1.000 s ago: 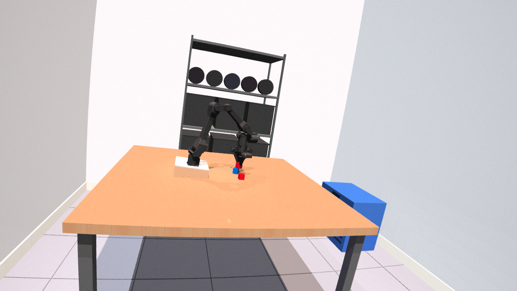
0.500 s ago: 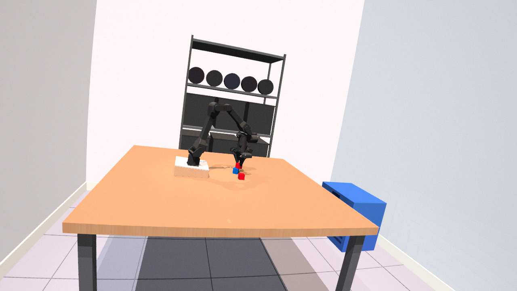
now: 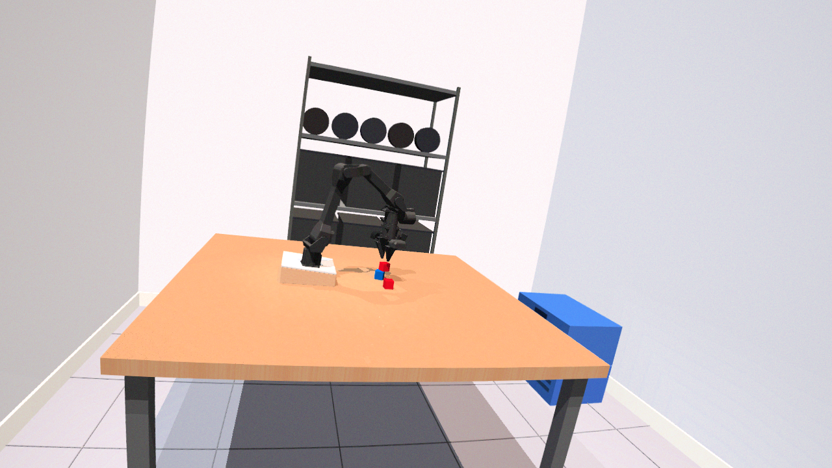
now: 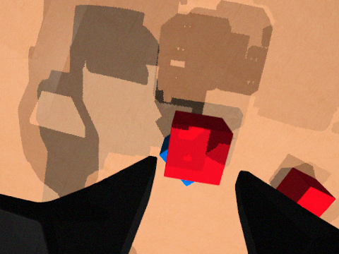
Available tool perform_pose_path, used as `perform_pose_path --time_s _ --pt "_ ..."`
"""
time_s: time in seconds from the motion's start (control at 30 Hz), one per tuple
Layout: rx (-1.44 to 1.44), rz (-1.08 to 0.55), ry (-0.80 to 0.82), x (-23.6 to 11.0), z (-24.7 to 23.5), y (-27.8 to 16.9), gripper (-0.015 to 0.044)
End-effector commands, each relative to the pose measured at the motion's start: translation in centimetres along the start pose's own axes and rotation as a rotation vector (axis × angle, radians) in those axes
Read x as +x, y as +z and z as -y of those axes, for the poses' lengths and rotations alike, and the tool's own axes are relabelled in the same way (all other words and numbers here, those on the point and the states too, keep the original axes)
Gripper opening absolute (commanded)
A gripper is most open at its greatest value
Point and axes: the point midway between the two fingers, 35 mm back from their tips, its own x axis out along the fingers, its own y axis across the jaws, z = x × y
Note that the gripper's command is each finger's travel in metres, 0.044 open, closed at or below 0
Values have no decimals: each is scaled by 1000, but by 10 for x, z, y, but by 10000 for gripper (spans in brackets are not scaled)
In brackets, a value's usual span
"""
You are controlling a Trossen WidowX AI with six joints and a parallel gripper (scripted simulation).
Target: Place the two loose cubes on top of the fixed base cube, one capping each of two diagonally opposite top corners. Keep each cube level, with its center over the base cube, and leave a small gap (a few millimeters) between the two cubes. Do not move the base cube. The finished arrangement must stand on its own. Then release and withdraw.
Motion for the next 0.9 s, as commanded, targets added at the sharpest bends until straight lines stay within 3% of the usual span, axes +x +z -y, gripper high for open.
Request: perform_pose_path --time_s 0.0,0.07,0.17,0.87 --pt "3 8 -1 -6 0 2 205" --pt "3 8 -1 -6 0 2 205" --pt "100 4 -1 -6 7 -1 265" --pt "1554 11 -6 -40 99 -36 265"
